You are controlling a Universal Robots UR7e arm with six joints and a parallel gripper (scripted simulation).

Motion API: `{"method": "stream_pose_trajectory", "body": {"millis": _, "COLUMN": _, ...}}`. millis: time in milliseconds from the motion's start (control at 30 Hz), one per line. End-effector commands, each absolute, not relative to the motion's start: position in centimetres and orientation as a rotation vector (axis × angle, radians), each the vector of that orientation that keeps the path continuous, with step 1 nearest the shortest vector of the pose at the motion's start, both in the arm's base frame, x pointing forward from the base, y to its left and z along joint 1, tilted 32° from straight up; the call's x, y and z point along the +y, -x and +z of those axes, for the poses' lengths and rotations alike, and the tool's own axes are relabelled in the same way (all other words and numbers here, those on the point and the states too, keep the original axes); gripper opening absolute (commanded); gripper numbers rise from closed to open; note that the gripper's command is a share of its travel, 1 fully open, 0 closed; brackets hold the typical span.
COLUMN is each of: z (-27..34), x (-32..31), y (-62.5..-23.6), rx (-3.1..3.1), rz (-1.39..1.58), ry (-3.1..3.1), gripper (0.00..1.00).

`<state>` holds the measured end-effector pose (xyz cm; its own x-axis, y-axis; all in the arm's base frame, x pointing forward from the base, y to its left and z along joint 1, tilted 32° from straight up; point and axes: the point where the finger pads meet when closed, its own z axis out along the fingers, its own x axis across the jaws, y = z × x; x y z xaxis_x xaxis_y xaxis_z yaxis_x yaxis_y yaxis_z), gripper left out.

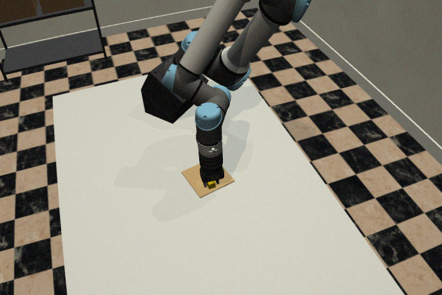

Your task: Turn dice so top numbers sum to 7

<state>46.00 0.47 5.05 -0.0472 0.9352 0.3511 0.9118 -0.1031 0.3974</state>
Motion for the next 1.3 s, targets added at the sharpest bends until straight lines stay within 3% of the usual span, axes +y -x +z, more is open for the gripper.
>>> {"method": "stream_pose_trajectory", "body": {"millis": 0, "z": 6.2, "x": 0.0, "y": -45.5, "rx": 2.074, "rz": 0.853, "ry": -2.137, "gripper": 0.79}}
{"method": "stream_pose_trajectory", "body": {"millis": 833, "z": 11.8, "x": -2.2, "y": -42.8, "rx": 2.074, "rz": 0.853, "ry": -2.137, "gripper": 0.79}}
{"method": "stream_pose_trajectory", "body": {"millis": 867, "z": 11.8, "x": -2.2, "y": -42.8, "rx": 2.074, "rz": 0.853, "ry": -2.137, "gripper": 1.0}}
{"method": "stream_pose_trajectory", "body": {"millis": 1267, "z": 11.8, "x": -2.2, "y": -42.8, "rx": 2.074, "rz": 0.853, "ry": -2.137, "gripper": 1.0}}
